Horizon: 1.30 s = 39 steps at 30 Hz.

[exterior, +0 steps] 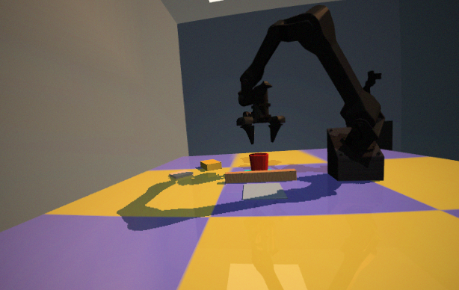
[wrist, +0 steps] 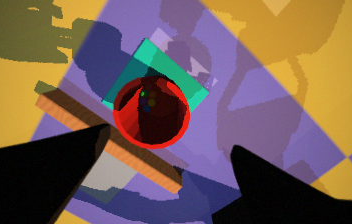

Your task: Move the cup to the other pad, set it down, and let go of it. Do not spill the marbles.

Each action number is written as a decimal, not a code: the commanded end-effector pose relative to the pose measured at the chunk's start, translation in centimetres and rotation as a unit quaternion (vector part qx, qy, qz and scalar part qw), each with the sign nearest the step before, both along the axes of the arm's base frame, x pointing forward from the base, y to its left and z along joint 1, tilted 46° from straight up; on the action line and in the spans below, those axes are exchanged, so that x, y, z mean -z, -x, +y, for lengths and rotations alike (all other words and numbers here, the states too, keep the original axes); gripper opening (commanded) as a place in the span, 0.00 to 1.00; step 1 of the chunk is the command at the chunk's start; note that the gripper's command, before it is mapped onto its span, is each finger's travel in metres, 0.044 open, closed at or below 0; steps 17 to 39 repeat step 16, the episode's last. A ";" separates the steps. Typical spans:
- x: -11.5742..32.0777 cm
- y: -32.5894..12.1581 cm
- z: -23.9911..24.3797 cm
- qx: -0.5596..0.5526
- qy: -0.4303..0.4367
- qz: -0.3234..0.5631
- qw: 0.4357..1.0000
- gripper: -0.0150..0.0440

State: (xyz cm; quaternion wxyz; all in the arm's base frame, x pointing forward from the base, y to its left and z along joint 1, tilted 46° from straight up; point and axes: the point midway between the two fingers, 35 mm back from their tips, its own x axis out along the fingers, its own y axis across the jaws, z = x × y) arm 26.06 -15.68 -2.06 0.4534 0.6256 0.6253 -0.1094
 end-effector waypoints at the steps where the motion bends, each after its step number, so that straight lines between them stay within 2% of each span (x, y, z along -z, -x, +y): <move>1: -1.1 0.3 -1.1 -0.003 0.004 0.000 1.000 1.00; 9: -2.8 0.6 -2.8 -0.004 0.005 0.000 1.000 1.00; 39: -2.6 0.5 -2.6 0.000 0.003 -0.001 1.000 1.00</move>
